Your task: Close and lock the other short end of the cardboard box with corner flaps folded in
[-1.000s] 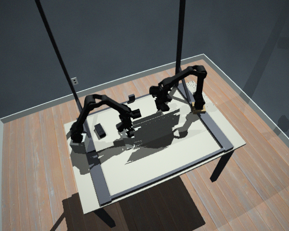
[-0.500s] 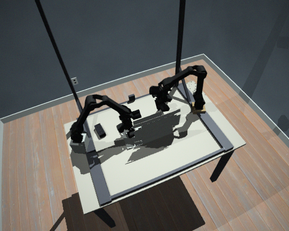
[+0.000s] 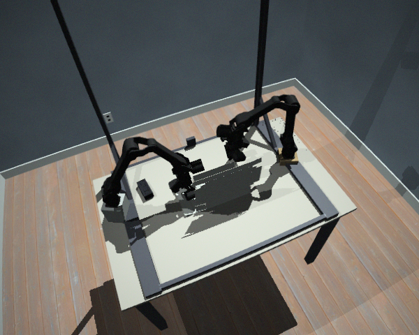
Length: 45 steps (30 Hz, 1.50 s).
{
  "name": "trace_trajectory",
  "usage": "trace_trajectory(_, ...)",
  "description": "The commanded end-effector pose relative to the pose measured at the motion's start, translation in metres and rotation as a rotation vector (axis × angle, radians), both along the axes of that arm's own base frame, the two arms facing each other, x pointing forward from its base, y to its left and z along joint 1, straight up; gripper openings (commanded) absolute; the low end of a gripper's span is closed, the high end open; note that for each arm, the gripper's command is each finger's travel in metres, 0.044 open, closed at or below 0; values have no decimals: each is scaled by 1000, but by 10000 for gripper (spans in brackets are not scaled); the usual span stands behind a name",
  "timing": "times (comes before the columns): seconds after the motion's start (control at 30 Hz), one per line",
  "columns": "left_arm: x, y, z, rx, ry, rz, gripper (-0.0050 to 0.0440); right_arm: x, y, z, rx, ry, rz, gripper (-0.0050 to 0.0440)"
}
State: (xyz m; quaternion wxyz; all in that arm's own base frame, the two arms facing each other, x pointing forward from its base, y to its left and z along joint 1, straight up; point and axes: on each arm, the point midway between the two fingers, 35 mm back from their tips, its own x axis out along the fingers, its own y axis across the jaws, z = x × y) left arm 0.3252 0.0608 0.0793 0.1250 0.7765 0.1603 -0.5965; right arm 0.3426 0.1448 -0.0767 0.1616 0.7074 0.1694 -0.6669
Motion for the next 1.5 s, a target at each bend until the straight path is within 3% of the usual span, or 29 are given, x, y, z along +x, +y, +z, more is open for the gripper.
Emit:
trace_trajectory(0.0, 4, 1, 8, 7, -23, -5, 63, -8, -4, -4, -14, 29, -2, 249)
trace_trajectory(0.53, 4, 1, 8, 7, -23, -5, 63, 2, 1, 15, 1, -3, 0, 249)
trace_trajectory(1.47, 3, 1, 6, 4, -24, 1, 63, 2, 1, 14, 0, 0, 0, 249)
